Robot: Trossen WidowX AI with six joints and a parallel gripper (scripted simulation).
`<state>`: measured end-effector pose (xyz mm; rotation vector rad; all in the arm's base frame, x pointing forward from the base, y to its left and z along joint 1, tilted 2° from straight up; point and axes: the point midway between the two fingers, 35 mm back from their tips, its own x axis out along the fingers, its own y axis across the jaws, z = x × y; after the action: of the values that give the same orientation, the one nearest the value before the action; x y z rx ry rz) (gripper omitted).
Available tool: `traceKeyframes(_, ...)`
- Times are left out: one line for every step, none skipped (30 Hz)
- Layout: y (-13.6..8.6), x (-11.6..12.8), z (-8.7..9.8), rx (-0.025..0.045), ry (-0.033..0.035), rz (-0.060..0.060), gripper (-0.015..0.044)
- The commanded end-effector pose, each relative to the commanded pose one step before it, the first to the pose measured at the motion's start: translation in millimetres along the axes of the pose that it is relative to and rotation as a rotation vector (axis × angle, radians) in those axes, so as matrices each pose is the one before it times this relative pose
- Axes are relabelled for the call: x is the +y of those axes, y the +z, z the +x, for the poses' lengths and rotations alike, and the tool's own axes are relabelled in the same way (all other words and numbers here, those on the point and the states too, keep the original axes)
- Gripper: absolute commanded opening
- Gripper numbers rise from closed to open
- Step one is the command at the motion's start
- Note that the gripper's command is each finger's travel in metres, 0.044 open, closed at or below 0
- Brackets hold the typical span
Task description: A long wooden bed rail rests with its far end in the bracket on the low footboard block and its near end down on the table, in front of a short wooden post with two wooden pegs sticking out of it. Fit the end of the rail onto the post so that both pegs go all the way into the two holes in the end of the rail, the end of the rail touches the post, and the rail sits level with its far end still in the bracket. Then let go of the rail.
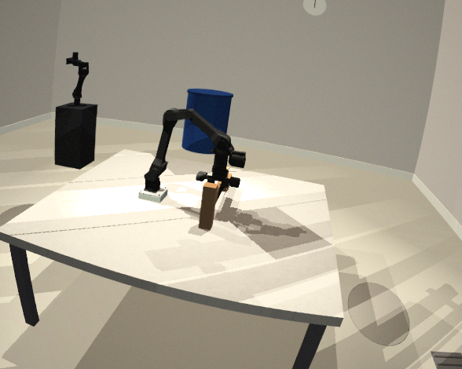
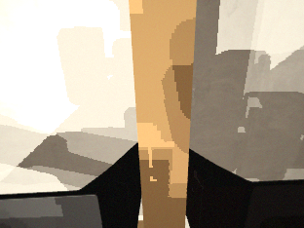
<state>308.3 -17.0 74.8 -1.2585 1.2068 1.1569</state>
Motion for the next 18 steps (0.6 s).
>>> traceKeyframes(0.38, 0.90, 1.46, -0.00206, -0.00065, 0.0036, 0.0000)
traceKeyframes(0.00, 0.19, -0.28, 0.00000, 0.00001, 0.0000, 0.0000)
traceKeyframes(0.00, 0.18, -0.38, 0.00000, 0.00001, 0.0000, 0.0000)
traceKeyframes(0.00, 0.18, -0.43, 0.00000, 0.00001, 0.0000, 0.0000)
traceKeyframes(0.00, 0.17, -0.46, 0.00000, 0.00001, 0.0000, 0.0000)
traceKeyframes(0.00, 0.15, -0.46, 0.00000, 0.00001, 0.0000, 0.0000)
traceKeyframes(0.00, 0.14, -0.45, 0.00000, 0.00001, 0.0000, 0.0000)
traceKeyframes(0.00, 0.13, -0.42, 0.00000, 0.00001, 0.0000, 0.0000)
traceKeyframes(0.00, 0.12, -0.37, 0.00000, 0.00001, 0.0000, 0.0000)
traceKeyframes(0.00, 0.10, -0.29, 0.00000, 0.00001, 0.0000, 0.0000)
traceKeyframes(0.00, 0.08, -0.20, 0.00000, 0.00001, 0.0000, 0.0000)
traceKeyframes(0.00, 0.00, 0.00, 0.00000, 0.00000, 0.0000, 0.0000)
traceKeyframes(0.00, 0.14, -0.02, 0.00000, 0.00001, 0.0000, 0.0000)
traceKeyframes(0.00, 0.06, 0.14, 0.00000, 0.00001, 0.0000, 0.0000)
traceKeyframes(0.00, 0.06, 0.22, 0.00000, 0.00001, 0.0000, 0.0000)
traceKeyframes(0.00, 0.05, 0.28, 0.00000, 0.00001, 0.0000, 0.0000)
traceKeyframes(0.00, 0.05, 0.34, 0.00000, 0.00001, 0.0000, 0.0000)
traceKeyframes(0.00, 0.05, 0.39, 0.00000, 0.00001, 0.0000, 0.0000)
